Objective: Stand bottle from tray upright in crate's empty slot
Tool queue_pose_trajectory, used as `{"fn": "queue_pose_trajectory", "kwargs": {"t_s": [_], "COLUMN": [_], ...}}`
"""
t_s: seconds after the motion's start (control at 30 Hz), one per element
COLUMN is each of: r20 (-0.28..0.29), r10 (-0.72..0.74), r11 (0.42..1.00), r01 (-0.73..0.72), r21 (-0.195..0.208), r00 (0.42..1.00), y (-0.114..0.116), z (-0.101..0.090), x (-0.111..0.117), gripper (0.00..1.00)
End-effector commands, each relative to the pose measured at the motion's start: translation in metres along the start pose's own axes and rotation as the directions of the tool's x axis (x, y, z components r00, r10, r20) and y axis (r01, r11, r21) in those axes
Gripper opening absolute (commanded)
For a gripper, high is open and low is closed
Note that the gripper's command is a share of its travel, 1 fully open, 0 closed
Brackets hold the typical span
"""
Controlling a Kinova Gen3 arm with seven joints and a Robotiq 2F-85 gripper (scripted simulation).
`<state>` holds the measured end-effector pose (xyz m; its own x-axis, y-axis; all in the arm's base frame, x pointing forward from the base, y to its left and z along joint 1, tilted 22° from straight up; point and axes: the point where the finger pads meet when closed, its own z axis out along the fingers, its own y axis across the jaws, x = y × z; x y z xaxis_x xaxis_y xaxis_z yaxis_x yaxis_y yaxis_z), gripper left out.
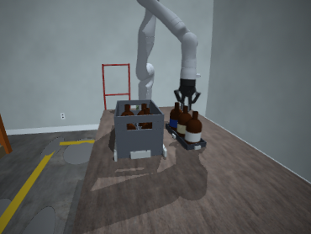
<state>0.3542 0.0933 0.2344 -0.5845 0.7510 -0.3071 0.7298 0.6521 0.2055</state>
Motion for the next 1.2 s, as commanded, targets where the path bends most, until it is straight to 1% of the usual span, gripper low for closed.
{"fn": "queue_pose_trajectory", "kwargs": {"t_s": [0.0, 0.9, 1.17], "r20": [0.001, 0.001, 0.001], "r10": [0.000, 0.000, 0.000], "r11": [1.000, 1.000, 1.000], "r01": [0.000, 0.000, 0.000], "r21": [-0.004, -0.004, -0.004], "r00": [1.000, 1.000, 1.000], "y": [0.001, -0.001, -0.001], "z": [-0.002, -0.030, -0.034], "x": [0.000, 0.001, 0.001], "gripper": [0.00, 0.00, 0.00]}}
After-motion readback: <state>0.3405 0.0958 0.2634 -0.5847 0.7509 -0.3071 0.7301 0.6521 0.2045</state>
